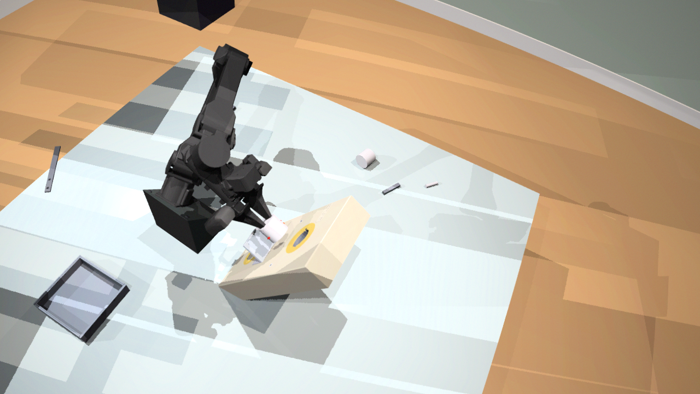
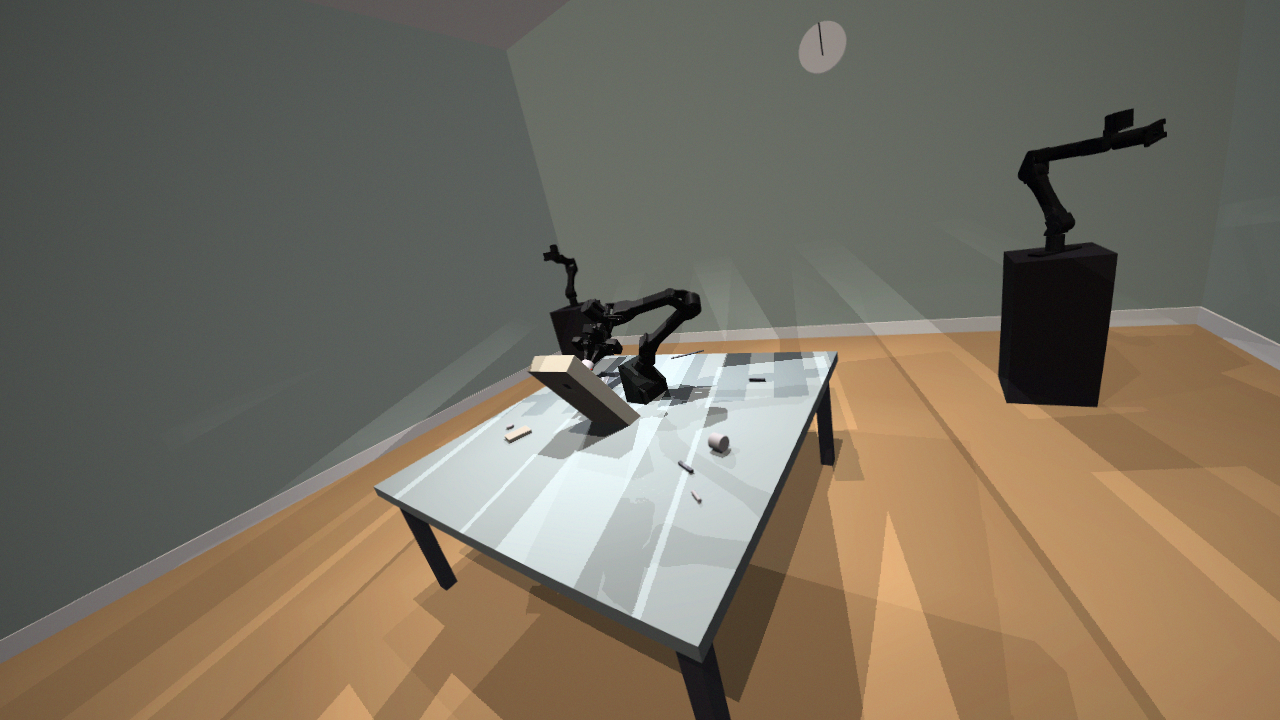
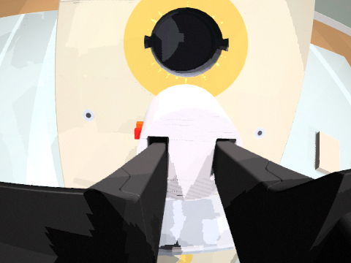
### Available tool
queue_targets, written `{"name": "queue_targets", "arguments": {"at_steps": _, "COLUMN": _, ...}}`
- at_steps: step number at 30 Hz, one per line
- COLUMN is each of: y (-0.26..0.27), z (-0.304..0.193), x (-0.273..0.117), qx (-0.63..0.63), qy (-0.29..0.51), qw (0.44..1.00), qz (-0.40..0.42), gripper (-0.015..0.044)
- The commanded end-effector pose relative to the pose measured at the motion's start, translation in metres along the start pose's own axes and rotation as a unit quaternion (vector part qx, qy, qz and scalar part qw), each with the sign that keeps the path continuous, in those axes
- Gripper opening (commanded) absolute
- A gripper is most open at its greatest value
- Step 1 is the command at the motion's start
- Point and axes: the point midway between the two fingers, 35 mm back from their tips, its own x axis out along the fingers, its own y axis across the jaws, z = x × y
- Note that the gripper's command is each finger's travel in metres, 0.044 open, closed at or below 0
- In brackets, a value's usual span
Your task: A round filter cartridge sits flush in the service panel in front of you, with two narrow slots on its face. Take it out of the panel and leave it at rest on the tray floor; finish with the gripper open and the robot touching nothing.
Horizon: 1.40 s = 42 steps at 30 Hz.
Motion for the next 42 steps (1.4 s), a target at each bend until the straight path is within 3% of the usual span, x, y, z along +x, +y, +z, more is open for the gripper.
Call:
{"name": "queue_targets", "arguments": {"at_steps": 1, "y": 0.003, "z": -0.014, "x": 0.002, "qx": 0.000, "qy": -0.002, "qw": 1.000, "qz": 0.001, "gripper": 0.0000}}
{"name": "queue_targets", "arguments": {"at_steps": 8, "y": 0.006, "z": -0.032, "x": 0.004, "qx": 0.001, "qy": -0.002, "qw": 1.000, "qz": 0.001, "gripper": 0.0000}}
{"name": "queue_targets", "arguments": {"at_steps": 12, "y": 0.005, "z": -0.026, "x": 0.003, "qx": 0.001, "qy": 0.000, "qw": 1.000, "qz": 0.001, "gripper": 0.0104}}
{"name": "queue_targets", "arguments": {"at_steps": 27, "y": 0.006, "z": -0.032, "x": 0.004, "qx": 0.001, "qy": -0.002, "qw": 1.000, "qz": 0.001, "gripper": 0.0104}}
{"name": "queue_targets", "arguments": {"at_steps": 35, "y": -0.005, "z": 0.037, "x": -0.004, "qx": 0.000, "qy": -0.002, "qw": 1.000, "qz": 0.001, "gripper": 0.0104}}
{"name": "queue_targets", "arguments": {"at_steps": 39, "y": -0.005, "z": 0.044, "x": -0.005, "qx": 0.000, "qy": -0.002, "qw": 1.000, "qz": 0.001, "gripper": 0.0104}}
{"name": "queue_targets", "arguments": {"at_steps": 42, "y": -0.008, "z": 0.054, "x": -0.012, "qx": 0.000, "qy": -0.001, "qw": 1.000, "qz": 0.000, "gripper": 0.0183}}
